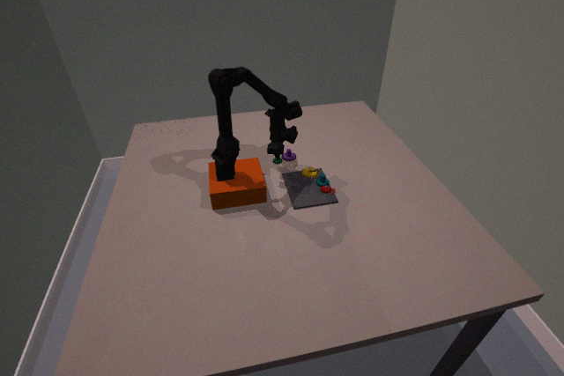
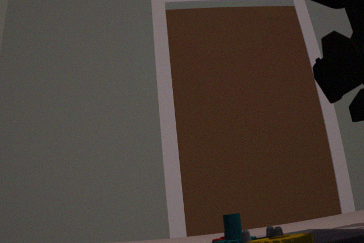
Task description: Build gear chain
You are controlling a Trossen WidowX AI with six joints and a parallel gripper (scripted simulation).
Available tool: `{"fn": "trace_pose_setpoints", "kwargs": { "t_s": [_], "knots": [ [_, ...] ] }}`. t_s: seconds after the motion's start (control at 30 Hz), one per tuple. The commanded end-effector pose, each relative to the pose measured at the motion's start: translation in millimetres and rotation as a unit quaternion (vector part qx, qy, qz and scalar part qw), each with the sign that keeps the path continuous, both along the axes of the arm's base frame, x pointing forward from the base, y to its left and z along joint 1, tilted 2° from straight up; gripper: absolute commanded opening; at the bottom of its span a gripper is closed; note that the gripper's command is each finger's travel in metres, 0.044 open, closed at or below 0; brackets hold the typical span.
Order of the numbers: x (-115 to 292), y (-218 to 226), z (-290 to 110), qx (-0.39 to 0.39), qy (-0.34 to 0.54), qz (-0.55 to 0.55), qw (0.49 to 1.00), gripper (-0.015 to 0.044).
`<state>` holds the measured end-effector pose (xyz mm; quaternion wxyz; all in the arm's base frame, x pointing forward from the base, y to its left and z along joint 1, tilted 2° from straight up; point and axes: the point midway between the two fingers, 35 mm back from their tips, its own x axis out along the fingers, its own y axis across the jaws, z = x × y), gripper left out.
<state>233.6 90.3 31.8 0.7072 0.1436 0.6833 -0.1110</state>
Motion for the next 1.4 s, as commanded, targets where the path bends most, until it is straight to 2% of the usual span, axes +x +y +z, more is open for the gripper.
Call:
{"fn": "trace_pose_setpoints", "kwargs": {
  "t_s": [0.0,1.37],
  "knots": [
    [4,0,13,0.000,-0.006,0.001,1.000,0.0000],
    [-8,-9,115,0.000,-0.006,0.001,1.000,0.0000]
  ]
}}
